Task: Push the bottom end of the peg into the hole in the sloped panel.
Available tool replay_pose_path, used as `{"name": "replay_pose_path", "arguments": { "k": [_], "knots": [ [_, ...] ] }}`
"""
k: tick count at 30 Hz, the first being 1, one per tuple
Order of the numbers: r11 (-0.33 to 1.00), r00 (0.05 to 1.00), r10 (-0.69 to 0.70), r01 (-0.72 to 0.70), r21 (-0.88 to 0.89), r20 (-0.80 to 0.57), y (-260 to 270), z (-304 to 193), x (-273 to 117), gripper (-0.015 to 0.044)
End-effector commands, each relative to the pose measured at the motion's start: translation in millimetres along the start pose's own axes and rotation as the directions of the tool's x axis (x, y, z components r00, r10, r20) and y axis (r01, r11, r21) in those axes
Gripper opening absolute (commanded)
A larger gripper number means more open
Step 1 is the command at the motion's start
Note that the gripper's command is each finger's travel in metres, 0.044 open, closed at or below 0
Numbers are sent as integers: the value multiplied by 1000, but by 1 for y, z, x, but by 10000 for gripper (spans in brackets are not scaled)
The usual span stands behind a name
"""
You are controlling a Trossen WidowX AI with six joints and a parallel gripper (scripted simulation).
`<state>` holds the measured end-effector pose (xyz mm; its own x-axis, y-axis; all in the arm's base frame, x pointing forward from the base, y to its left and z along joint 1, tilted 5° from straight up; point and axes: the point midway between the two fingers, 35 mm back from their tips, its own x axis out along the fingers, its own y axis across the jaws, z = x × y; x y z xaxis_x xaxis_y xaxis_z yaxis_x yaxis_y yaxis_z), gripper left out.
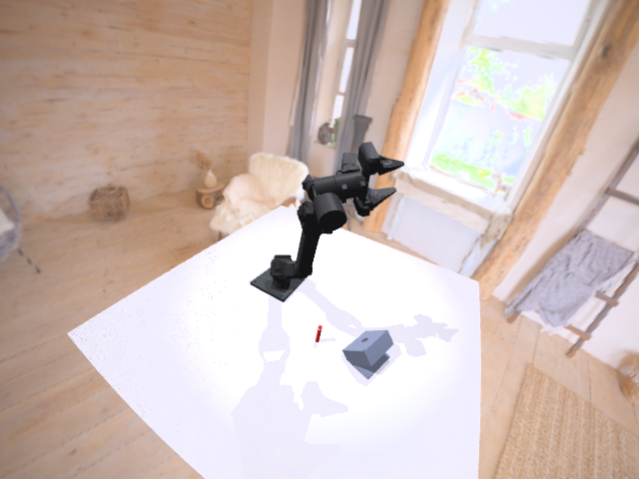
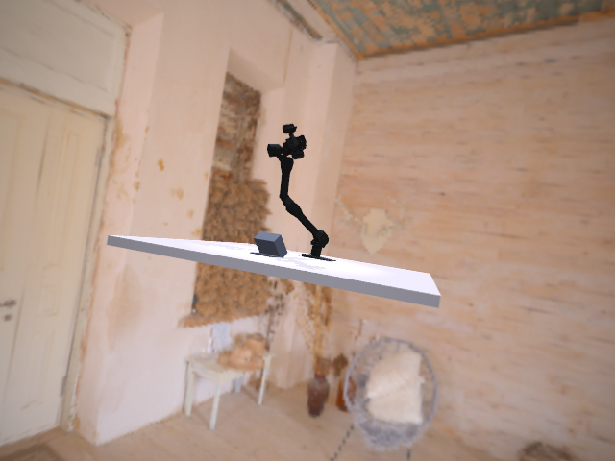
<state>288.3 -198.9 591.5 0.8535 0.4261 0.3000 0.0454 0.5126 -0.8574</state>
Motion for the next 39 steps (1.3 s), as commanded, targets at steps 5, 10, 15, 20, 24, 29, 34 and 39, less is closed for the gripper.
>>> {"name": "replay_pose_path", "arguments": {
  "k": [5, 10, 15, 20, 24, 29, 34, 39],
  "knots": [
    [996, 999, -45, 47, -82, 28, -6, 23, -2, 440],
    [987, 995, -96, 98, -130, 27, -17, 48, -16, 440],
    [975, 986, -162, 164, -148, 30, -29, 66, -28, 440],
    [965, 979, -200, 201, -170, 26, -36, 87, -40, 440],
    [962, 972, -228, 235, -139, 60, -38, 98, -42, 440],
    [954, 964, -255, 263, -147, 70, -41, 120, -50, 440],
    [946, 959, -273, 281, -163, 73, -41, 142, -57, 440],
    [939, 955, -286, 295, -176, 78, -39, 164, -61, 440]
  ]
}}
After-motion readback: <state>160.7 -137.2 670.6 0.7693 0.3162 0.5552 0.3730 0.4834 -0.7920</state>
